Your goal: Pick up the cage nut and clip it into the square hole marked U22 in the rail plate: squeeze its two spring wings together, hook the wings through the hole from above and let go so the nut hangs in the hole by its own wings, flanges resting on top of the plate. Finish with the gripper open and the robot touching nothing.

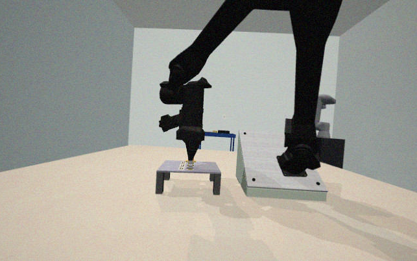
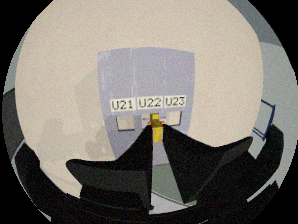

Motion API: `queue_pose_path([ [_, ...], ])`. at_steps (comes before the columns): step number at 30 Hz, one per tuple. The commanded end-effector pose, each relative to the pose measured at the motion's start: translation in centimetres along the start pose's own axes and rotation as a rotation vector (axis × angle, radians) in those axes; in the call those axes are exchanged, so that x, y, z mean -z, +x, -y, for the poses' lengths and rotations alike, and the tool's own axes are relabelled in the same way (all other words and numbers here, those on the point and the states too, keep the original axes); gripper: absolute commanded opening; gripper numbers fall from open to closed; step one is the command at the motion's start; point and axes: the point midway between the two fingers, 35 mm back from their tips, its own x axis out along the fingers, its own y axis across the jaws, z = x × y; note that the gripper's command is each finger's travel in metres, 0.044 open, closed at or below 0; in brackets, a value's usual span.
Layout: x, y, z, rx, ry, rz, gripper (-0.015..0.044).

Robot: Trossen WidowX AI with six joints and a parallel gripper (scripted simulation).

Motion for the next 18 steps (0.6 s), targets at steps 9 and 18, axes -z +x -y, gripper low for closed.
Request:
queue_pose_path([
  [9,-0.07,-0.13,-0.24,0.040,0.001,0.003,0.0023],
  [18,-0.07,-0.11,-0.23,0.040,0.001,0.003,0.0023],
])
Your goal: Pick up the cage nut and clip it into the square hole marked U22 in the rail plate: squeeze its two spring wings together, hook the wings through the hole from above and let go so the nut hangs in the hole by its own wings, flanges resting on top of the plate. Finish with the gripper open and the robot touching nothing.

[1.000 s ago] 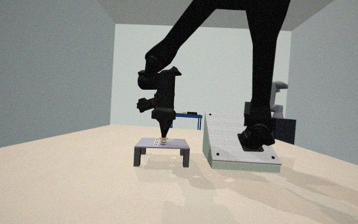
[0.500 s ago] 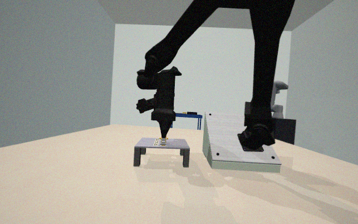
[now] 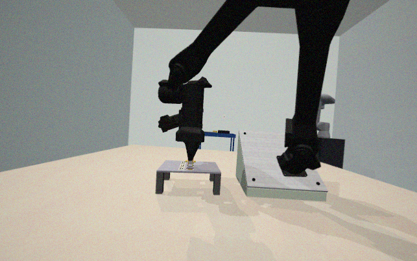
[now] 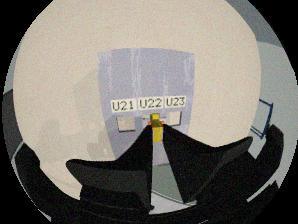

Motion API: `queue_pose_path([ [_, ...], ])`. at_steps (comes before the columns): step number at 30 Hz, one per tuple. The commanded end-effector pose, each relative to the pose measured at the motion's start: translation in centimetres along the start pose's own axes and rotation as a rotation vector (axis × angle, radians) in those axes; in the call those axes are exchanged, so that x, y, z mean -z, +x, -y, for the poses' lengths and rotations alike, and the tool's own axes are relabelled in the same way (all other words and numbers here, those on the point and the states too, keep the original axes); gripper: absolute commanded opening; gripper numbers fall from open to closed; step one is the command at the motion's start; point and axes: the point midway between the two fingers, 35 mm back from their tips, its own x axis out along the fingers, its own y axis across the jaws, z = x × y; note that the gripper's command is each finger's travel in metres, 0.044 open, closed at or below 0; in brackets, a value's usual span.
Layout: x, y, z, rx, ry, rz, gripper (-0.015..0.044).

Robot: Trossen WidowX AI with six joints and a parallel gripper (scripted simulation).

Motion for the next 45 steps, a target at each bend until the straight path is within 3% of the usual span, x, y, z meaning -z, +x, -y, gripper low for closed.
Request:
queue_pose_path([
  [1,-0.01,-0.10,0.01,0.009,0.002,0.002,0.0023],
  [45,0.03,-0.02,-0.03,0.042,0.002,0.002,0.0023],
])
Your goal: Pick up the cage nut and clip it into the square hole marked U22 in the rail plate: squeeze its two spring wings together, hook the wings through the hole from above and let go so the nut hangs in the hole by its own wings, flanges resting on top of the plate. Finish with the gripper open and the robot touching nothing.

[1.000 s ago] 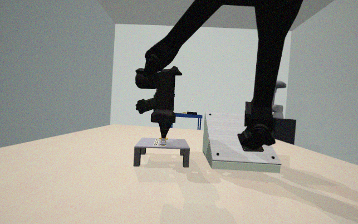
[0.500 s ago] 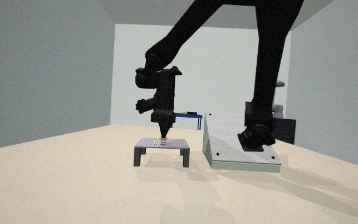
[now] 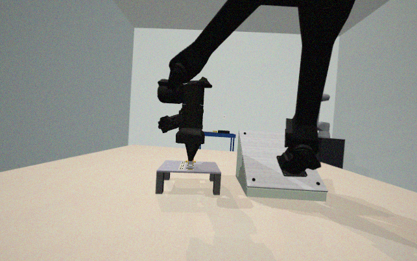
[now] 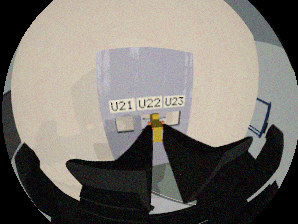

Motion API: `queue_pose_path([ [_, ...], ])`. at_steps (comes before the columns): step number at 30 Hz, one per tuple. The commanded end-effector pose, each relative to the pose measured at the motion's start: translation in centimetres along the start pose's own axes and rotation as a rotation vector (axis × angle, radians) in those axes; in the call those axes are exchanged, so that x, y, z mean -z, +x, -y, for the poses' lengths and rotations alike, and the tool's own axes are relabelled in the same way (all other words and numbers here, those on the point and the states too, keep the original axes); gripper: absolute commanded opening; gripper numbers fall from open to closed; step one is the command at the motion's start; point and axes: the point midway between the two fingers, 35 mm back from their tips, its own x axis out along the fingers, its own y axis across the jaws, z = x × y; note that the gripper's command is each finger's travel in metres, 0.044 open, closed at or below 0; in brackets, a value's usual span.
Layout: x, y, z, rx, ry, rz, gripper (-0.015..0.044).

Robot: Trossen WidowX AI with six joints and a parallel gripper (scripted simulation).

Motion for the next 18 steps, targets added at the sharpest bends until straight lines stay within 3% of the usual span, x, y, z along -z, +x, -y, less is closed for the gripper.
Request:
queue_pose_path([
  [1,0.00,-0.10,-0.01,0.013,0.002,0.002,0.0023],
  [18,-0.01,-0.06,-0.11,0.032,0.002,0.002,0.0023],
])
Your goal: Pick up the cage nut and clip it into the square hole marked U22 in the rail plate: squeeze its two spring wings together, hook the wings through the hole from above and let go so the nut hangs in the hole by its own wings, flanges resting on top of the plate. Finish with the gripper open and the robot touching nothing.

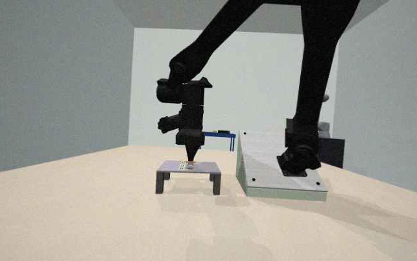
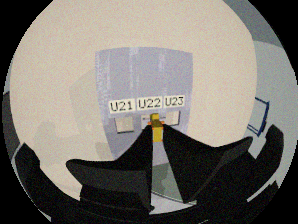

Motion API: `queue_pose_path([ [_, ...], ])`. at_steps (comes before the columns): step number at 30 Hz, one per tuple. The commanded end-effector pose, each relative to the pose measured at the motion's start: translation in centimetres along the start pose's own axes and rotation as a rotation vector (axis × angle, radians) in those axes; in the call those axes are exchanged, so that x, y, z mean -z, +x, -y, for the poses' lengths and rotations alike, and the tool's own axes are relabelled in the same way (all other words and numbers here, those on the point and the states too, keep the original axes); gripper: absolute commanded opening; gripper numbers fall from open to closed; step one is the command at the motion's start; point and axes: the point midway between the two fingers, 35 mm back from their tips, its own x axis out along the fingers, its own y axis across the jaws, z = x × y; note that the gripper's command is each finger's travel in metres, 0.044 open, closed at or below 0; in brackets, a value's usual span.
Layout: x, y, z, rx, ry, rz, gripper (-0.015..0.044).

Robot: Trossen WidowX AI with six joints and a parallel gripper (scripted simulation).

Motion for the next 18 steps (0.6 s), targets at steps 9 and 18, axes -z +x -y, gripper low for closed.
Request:
queue_pose_path([
  [9,-0.01,-0.09,-0.05,0.018,0.002,0.002,0.0023],
  [18,-0.02,-0.09,-0.10,0.026,0.003,0.002,0.0023],
])
